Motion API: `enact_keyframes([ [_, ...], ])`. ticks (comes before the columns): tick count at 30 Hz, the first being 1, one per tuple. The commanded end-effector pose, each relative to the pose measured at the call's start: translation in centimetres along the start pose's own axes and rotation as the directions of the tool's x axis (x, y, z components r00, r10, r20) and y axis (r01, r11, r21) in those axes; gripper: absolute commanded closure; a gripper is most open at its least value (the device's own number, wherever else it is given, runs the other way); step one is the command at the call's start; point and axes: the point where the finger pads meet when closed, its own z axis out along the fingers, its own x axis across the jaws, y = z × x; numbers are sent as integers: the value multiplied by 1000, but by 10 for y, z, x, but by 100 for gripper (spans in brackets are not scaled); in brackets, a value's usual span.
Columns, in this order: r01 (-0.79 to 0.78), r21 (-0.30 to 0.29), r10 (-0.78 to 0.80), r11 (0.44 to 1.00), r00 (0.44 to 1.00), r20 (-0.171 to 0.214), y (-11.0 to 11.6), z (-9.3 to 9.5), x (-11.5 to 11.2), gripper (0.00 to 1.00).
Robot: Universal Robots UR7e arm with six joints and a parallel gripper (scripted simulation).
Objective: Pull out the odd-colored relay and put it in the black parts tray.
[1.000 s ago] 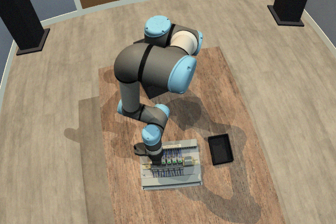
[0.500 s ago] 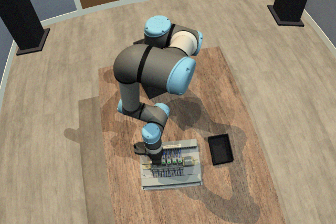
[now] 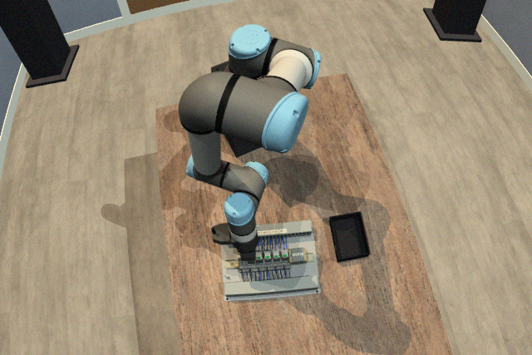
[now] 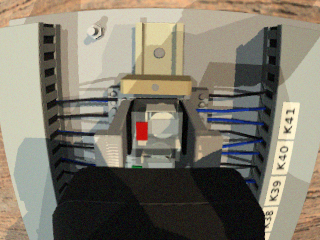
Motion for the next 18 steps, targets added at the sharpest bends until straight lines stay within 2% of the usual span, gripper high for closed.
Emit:
enact_keyframes([
  [1,0,1,0,1000,1000,17,0,-1,0,100],
  [12,0,1,0,1000,1000,17,0,-1,0,100],
  [18,0,1,0,1000,1000,-10,0,-1,-1,100],
])
